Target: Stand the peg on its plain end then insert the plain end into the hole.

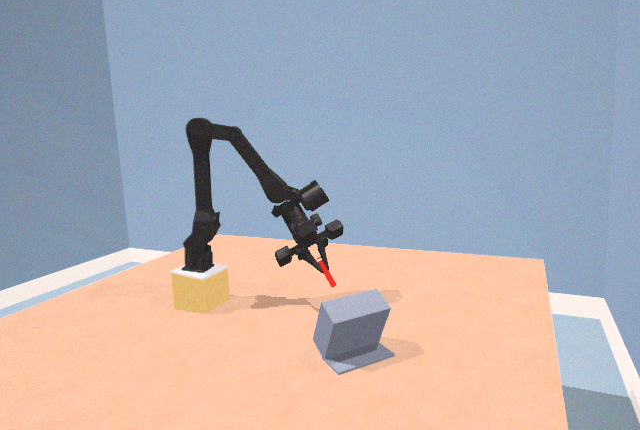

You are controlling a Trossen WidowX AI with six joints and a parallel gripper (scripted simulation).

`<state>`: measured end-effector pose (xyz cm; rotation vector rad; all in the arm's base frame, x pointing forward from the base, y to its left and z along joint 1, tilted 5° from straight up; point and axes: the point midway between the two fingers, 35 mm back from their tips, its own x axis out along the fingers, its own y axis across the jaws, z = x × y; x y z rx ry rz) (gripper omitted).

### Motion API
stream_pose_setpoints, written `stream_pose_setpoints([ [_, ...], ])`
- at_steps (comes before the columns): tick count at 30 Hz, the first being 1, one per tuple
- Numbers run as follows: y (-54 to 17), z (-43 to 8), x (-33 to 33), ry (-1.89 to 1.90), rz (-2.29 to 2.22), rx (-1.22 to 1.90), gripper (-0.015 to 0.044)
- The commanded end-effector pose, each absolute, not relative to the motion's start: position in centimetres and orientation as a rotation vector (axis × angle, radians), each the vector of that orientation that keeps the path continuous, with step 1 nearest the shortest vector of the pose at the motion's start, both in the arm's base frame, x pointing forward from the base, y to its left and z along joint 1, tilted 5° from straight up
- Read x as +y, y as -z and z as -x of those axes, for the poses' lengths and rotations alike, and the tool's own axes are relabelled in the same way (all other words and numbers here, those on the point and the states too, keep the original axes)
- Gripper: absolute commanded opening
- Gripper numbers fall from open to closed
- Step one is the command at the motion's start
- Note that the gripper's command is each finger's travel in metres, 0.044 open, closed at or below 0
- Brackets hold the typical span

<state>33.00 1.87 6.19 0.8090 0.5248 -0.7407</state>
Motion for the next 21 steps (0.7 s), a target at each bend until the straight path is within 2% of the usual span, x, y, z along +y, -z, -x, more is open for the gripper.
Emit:
stream_pose_setpoints([
  [1, -6.2, -33.1, 1.0, 0.767, -0.829, 0.472, 0.0],
  [21, -6.9, -33.6, -2.1, 0.851, -0.914, 0.247, 0.0],
])
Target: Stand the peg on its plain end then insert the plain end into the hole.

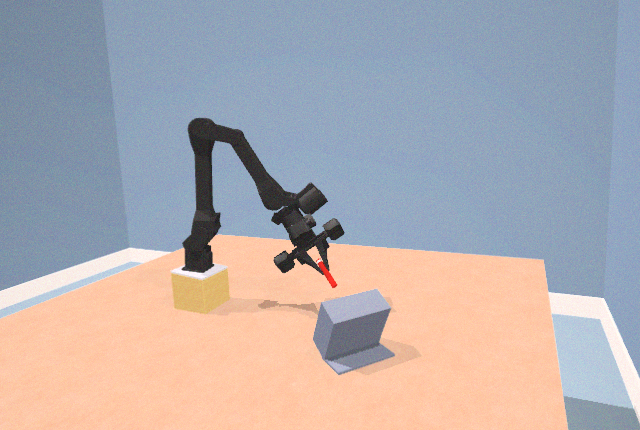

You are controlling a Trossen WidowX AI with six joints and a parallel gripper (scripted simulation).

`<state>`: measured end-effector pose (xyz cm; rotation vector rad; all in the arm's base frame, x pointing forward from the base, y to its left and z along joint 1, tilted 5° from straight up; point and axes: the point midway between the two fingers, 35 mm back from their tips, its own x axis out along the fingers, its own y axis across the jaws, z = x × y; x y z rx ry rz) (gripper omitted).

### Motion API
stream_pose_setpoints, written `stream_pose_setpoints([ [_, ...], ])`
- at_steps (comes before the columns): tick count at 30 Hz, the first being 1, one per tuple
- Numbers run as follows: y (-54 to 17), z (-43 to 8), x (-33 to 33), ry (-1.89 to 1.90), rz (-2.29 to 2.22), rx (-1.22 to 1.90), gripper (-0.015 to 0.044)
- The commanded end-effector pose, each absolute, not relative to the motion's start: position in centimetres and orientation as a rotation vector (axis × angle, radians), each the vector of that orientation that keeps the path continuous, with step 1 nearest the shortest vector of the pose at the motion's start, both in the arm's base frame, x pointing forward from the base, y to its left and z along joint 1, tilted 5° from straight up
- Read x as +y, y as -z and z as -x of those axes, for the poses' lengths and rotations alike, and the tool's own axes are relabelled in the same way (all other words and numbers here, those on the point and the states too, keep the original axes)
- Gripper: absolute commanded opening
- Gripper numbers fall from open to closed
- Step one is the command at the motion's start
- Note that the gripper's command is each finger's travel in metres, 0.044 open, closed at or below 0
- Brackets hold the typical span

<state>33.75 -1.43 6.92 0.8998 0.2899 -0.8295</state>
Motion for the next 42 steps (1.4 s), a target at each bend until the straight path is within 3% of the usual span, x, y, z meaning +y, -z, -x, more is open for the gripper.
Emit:
stream_pose_setpoints([
  [1, -7.0, -33.6, -2.3, 0.855, -0.918, 0.235, 0.0],
  [42, -6.8, -35.4, -7.4, 0.926, -0.995, 0.022, 0.0],
])
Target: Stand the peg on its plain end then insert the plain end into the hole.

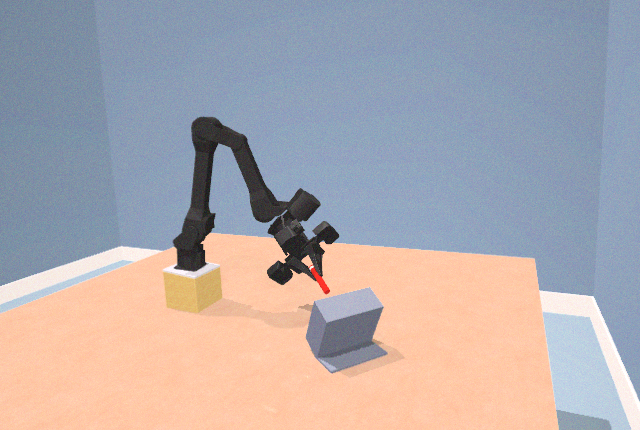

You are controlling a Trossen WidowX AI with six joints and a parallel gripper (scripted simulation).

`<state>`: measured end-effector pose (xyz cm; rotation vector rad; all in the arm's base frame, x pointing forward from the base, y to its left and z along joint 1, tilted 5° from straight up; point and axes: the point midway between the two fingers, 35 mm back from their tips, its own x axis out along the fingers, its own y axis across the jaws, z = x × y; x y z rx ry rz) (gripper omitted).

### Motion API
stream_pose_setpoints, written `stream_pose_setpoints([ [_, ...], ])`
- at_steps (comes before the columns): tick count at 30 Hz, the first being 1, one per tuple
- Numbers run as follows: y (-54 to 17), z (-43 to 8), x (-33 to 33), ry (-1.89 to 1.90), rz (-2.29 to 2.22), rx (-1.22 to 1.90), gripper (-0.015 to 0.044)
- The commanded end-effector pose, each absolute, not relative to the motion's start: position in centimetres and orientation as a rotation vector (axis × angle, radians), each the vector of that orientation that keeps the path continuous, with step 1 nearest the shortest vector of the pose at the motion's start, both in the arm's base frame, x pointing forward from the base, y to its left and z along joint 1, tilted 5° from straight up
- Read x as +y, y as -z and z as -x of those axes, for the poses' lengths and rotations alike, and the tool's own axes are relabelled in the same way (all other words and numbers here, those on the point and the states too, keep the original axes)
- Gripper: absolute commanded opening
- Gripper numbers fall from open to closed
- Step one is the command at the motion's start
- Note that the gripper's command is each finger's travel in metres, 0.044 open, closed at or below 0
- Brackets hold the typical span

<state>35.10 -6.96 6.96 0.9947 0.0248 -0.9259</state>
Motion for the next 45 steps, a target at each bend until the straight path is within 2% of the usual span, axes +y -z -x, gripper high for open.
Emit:
stream_pose_setpoints([
  [1, -6.7, -35.5, -7.5, 0.927, -0.995, 0.019, 0.0],
  [45, -5.1, -38.1, -11.2, 0.935, -0.999, -0.023, 0.0],
])
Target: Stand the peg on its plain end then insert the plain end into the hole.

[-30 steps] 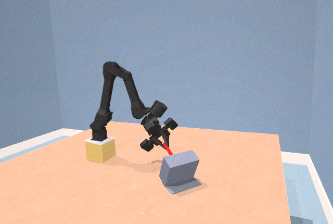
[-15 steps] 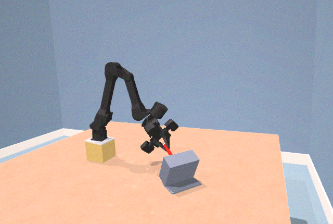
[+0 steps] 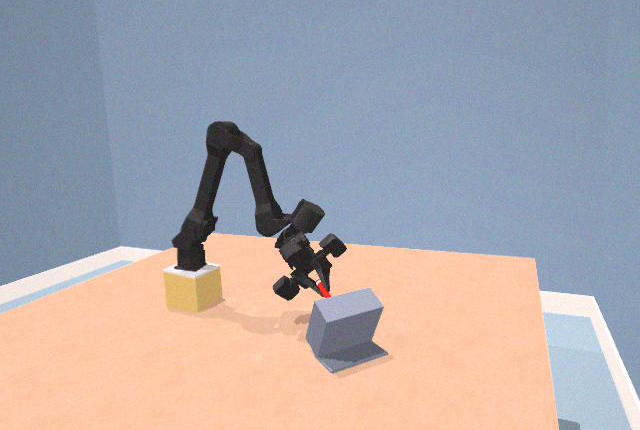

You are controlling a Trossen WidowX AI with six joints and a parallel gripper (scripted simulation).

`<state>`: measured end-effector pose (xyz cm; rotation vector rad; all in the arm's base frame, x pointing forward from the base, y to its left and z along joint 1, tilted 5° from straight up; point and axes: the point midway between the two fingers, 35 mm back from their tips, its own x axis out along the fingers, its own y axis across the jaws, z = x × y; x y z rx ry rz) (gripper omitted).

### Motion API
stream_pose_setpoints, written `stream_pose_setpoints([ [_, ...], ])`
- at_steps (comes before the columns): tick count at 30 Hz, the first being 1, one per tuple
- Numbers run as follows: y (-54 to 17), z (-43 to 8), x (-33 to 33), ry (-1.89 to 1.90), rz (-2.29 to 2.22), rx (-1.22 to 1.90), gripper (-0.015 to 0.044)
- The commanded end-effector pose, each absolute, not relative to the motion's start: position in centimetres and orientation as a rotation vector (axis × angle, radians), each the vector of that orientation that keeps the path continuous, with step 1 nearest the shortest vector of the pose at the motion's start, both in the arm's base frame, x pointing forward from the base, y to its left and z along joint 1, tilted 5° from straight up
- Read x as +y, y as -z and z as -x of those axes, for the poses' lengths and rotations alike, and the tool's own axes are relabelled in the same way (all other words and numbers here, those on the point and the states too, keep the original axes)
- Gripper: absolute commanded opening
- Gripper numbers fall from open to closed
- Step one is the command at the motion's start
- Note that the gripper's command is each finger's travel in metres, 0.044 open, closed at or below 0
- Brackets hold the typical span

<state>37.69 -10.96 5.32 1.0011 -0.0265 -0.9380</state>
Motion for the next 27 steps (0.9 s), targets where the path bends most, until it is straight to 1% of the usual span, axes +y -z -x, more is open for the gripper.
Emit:
stream_pose_setpoints([
  [1, -5.15, -37.98, -11.17, 0.936, -1.0, -0.024, 0.0],
  [27, -5.05, -38.07, -11.26, 0.938, -1.001, -0.027, 0.0],
])
